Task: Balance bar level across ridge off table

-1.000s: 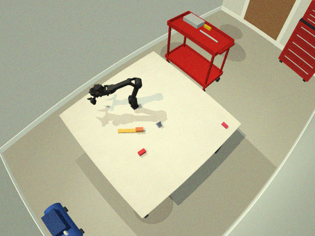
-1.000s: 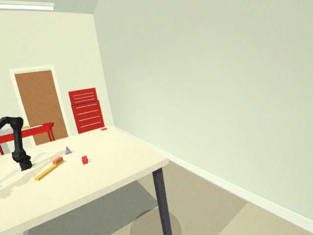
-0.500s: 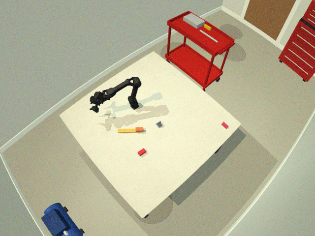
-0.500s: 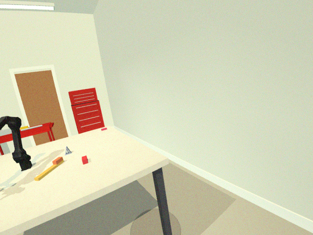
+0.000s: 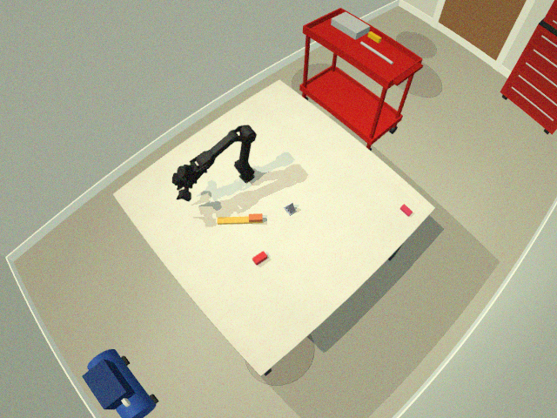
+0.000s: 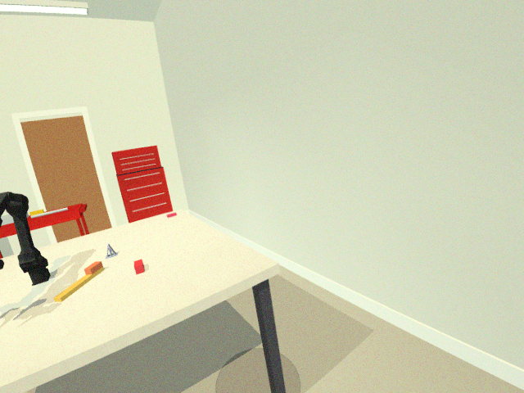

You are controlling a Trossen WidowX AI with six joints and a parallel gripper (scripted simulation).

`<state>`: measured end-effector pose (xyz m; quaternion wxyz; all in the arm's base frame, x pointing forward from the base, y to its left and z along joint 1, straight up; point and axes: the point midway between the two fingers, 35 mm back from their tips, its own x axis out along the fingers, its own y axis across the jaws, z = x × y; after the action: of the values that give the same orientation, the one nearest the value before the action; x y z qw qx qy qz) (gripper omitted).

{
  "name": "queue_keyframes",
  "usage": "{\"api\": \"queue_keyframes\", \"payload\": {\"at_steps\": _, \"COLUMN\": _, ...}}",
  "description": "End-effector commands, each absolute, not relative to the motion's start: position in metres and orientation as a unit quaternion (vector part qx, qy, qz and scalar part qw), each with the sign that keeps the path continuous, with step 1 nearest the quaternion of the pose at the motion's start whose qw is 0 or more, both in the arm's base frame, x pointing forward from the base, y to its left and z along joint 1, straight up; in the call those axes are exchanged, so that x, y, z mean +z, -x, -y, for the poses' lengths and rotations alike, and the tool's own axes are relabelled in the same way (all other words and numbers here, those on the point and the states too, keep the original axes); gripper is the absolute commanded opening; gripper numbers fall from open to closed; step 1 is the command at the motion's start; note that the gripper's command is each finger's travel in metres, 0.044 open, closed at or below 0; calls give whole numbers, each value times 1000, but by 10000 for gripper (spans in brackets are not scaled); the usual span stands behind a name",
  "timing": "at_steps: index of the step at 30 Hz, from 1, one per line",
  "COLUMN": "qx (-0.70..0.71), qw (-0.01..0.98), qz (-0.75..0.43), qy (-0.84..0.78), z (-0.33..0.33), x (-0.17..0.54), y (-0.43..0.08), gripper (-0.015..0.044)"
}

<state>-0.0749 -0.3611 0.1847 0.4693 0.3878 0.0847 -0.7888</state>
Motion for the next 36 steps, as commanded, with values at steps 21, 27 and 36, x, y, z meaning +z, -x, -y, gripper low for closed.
{"api": "queue_keyframes", "payload": {"at_steps": 21, "qx": -688, "qw": 459, "qz": -145, "qy": -544, "z": 330, "x": 155, "y": -61, "gripper": 315}}
{"api": "queue_keyframes", "payload": {"at_steps": 27, "qx": -669, "qw": 440, "qz": -167, "qy": -575, "z": 313, "x": 151, "y": -90, "gripper": 315}}
{"api": "queue_keyframes", "payload": {"at_steps": 36, "qx": -649, "qw": 403, "qz": -205, "qy": -612, "z": 282, "x": 146, "y": -127, "gripper": 315}}
